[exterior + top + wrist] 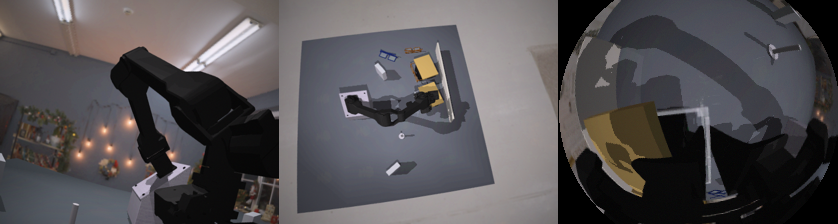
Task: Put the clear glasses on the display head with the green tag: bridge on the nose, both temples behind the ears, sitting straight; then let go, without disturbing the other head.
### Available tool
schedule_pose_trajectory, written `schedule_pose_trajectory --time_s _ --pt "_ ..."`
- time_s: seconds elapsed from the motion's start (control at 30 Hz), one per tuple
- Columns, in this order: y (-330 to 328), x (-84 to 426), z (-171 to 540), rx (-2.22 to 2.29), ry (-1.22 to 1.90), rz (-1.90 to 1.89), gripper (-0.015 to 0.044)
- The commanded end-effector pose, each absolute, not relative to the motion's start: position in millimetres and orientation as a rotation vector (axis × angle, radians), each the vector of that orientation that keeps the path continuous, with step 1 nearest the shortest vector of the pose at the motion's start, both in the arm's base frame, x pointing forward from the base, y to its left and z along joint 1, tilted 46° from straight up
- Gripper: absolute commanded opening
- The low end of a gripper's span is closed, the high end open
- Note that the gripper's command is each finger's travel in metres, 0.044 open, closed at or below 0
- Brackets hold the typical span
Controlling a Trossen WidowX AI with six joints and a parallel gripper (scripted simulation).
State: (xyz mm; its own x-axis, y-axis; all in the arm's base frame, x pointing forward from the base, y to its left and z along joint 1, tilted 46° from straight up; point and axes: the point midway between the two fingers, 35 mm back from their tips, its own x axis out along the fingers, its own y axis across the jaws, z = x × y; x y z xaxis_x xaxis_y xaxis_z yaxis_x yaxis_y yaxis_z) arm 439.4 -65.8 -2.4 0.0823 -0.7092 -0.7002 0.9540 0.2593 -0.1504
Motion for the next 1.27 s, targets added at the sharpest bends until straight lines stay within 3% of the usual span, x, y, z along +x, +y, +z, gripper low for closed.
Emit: schedule_pose_trajectory --time_s 0.0,0.07,1.23 --pt "-65.4 439.5 -2.3 0.392 0.767 -1.289 0.0079" --pt "-65.4 439.5 -2.3 0.392 0.767 -1.289 0.0107" --pt "-41.9 424.5 25.1 0.383 0.766 -1.292 0.0107"
